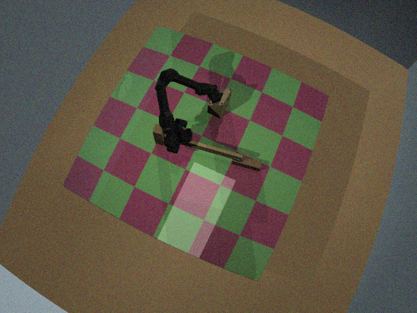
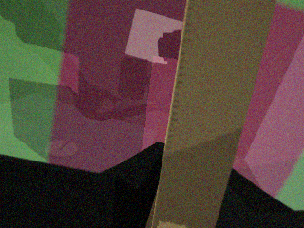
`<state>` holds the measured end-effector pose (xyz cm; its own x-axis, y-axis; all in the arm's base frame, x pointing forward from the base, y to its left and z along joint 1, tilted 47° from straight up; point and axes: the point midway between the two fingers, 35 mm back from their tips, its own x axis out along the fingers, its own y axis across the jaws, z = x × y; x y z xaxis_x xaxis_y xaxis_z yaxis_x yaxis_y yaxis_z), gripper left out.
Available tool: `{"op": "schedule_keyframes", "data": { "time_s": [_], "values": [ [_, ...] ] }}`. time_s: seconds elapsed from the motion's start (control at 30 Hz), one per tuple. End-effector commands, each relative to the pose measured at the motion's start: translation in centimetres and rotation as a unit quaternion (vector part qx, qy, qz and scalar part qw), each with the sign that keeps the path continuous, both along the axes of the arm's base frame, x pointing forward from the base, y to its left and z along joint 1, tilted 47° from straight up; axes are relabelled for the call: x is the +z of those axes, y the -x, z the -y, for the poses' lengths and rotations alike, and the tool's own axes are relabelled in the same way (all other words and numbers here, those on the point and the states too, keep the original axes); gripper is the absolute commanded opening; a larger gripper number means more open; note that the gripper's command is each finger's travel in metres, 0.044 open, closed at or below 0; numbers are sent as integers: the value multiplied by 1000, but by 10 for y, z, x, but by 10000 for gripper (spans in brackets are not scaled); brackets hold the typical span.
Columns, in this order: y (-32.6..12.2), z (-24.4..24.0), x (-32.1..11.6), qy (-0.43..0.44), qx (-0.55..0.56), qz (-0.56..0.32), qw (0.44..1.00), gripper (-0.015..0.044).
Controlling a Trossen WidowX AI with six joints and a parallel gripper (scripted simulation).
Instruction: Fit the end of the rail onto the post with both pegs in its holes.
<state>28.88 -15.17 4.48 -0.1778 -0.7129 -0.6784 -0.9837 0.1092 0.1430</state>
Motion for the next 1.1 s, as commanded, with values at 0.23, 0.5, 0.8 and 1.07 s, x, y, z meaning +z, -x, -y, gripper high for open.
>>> {"op": "schedule_keyframes", "data": {
  "time_s": [0.23,0.5,0.8,1.07],
  "values": [
    [-1,2,4,0,1,0,1000,0],
    [0,3,3,0,0,0,1000,79],
    [0,3,3,0,0,0,1000,315],
    [0,3,3,0,0,0,1000,440]
  ]
}}
